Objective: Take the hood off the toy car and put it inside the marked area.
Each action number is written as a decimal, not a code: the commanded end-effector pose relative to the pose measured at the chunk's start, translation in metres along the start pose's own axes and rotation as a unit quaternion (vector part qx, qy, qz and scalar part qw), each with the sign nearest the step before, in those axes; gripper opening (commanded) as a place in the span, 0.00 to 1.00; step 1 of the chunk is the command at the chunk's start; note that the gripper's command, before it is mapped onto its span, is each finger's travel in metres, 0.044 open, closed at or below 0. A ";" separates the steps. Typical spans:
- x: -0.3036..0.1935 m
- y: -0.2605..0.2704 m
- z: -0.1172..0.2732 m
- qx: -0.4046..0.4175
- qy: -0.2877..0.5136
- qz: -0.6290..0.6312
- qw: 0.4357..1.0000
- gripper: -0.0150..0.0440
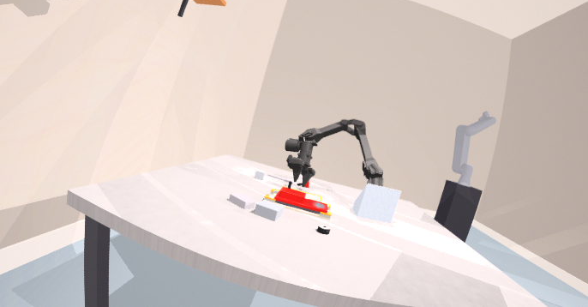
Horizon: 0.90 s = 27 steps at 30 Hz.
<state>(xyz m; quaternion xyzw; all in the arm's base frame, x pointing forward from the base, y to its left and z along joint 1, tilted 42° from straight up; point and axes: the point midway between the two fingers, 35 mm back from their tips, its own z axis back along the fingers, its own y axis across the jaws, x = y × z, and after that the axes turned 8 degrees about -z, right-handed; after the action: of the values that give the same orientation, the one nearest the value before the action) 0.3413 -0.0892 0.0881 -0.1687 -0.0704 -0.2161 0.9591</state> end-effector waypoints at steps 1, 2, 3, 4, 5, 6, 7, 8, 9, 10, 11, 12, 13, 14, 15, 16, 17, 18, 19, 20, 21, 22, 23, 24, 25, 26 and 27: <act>-0.019 0.052 -0.006 -0.018 0.010 0.042 0.999 1.00; -0.025 0.065 -0.008 -0.023 0.012 0.054 0.998 1.00; -0.032 0.077 -0.010 -0.029 0.013 0.065 0.997 1.00; -0.038 0.089 -0.011 -0.037 0.012 0.075 0.996 1.00; -0.044 0.100 -0.012 -0.045 0.010 0.086 0.995 1.00; -0.050 0.111 -0.013 -0.053 0.007 0.096 0.994 1.00; -0.056 0.121 -0.014 -0.063 0.003 0.105 0.992 1.00; -0.062 0.132 -0.015 -0.073 -0.002 0.115 0.991 1.00; -0.069 0.142 -0.016 -0.083 -0.008 0.125 0.989 1.00; -0.076 0.152 -0.016 -0.092 -0.015 0.135 0.986 1.00; -0.084 0.162 -0.017 -0.102 -0.023 0.145 0.984 1.00; -0.091 0.171 -0.018 -0.111 -0.032 0.155 0.981 1.00; -0.099 0.180 -0.019 -0.120 -0.041 0.165 0.978 1.00; -0.107 0.189 -0.019 -0.128 -0.051 0.175 0.975 1.00; -0.116 0.198 -0.020 -0.137 -0.061 0.184 0.971 1.00; -0.125 0.206 -0.021 -0.145 -0.073 0.194 0.968 1.00; -0.132 0.212 -0.021 -0.151 -0.082 0.202 0.964 1.00; -0.136 0.216 -0.021 -0.154 -0.088 0.206 0.962 1.00; -0.137 0.217 -0.021 -0.155 -0.090 0.207 0.962 1.00; -0.137 0.217 -0.021 -0.155 -0.090 0.207 0.962 1.00; -0.137 0.217 -0.021 -0.155 -0.090 0.207 0.962 1.00; -0.137 0.217 -0.021 -0.155 -0.090 0.207 0.962 1.00; -0.137 0.217 -0.022 -0.155 -0.090 0.207 0.962 1.00; -0.137 0.217 -0.022 -0.155 -0.090 0.207 0.962 1.00; -0.137 0.217 -0.022 -0.155 -0.090 0.207 0.962 1.00; -0.137 0.217 -0.023 -0.155 -0.090 0.207 0.962 1.00; -0.137 0.217 -0.023 -0.155 -0.090 0.207 0.962 1.00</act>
<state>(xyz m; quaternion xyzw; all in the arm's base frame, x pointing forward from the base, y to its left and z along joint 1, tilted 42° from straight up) 0.3134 0.1404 -0.0249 -0.3443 -0.0824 -0.0020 0.9352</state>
